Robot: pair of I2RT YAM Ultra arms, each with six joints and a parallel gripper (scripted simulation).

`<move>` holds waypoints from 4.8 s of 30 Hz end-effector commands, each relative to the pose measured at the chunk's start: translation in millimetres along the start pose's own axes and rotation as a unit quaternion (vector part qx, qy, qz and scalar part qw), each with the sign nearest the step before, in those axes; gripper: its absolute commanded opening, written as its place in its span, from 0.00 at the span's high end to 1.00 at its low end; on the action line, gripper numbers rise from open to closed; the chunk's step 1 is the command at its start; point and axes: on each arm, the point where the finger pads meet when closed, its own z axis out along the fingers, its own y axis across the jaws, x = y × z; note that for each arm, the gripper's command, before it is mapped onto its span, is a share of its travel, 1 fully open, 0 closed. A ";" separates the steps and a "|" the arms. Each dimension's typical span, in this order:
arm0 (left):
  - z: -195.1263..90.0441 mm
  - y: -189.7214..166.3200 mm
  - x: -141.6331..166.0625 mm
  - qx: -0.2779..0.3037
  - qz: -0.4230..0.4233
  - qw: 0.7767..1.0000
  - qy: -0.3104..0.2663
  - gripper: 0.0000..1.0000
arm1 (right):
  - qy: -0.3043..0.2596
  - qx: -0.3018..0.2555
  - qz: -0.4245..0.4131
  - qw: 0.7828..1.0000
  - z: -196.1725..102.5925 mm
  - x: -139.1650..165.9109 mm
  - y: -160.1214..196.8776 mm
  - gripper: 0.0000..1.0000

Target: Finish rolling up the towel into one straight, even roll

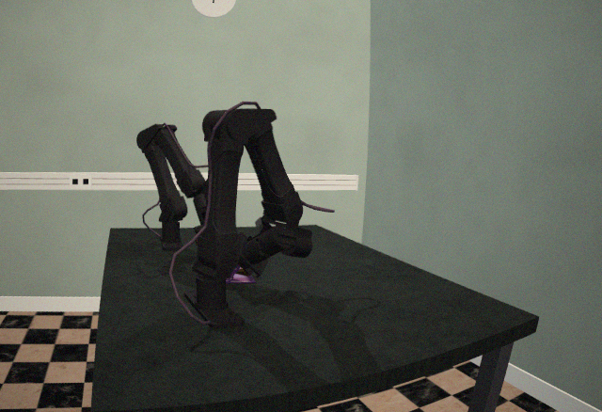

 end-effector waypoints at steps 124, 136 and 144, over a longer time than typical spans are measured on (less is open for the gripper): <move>1.9 5.9 -8.2 0.410 -0.336 0.848 0.003 0.70 | -0.015 0.416 -0.353 0.838 -42.5 -18.3 40.6 0.02; 1.9 5.9 -8.2 0.410 -0.336 0.848 0.003 0.70 | -0.016 0.417 -0.352 0.838 -14.9 2.5 10.4 0.02; 1.9 5.9 -8.2 0.410 -0.336 0.848 0.003 0.70 | -0.016 0.417 -0.352 0.838 -3.8 4.8 0.1 0.02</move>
